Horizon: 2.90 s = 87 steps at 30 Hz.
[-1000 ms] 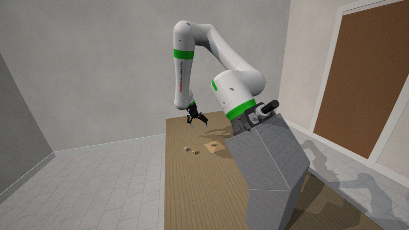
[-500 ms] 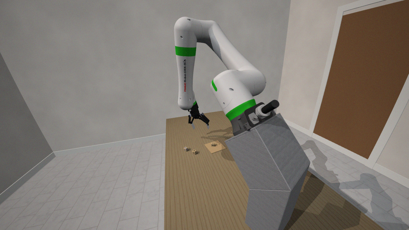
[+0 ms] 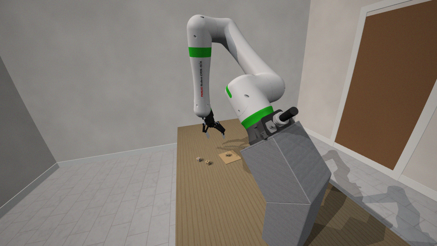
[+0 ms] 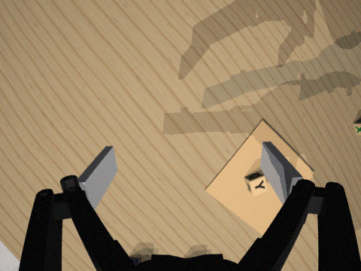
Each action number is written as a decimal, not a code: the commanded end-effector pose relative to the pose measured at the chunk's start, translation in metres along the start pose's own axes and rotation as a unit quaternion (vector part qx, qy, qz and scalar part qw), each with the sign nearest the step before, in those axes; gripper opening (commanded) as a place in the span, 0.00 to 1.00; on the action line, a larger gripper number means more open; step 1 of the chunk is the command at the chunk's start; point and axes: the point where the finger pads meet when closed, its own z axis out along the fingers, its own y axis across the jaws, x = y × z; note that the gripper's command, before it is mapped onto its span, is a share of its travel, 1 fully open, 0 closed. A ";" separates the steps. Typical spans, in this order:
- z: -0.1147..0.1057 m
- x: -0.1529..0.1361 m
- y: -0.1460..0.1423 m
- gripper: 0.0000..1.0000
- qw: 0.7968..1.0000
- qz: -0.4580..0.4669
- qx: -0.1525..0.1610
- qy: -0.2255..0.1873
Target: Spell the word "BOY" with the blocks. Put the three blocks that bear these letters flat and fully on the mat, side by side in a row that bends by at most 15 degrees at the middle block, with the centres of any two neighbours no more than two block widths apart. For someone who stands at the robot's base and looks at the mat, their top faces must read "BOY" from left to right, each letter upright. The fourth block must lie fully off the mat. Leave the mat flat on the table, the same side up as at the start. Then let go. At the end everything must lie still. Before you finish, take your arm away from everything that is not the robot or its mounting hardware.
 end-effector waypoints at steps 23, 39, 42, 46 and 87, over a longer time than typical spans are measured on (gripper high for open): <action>-0.006 -0.010 0.020 1.00 1.000 0.015 0.011 0.012; -0.006 -0.010 0.020 1.00 1.000 0.015 0.011 0.012; -0.011 -0.019 0.037 1.00 0.999 0.027 0.018 0.016; -0.011 -0.019 0.037 1.00 0.999 0.027 0.018 0.016; -0.013 -0.024 0.045 1.00 0.999 0.032 0.021 0.017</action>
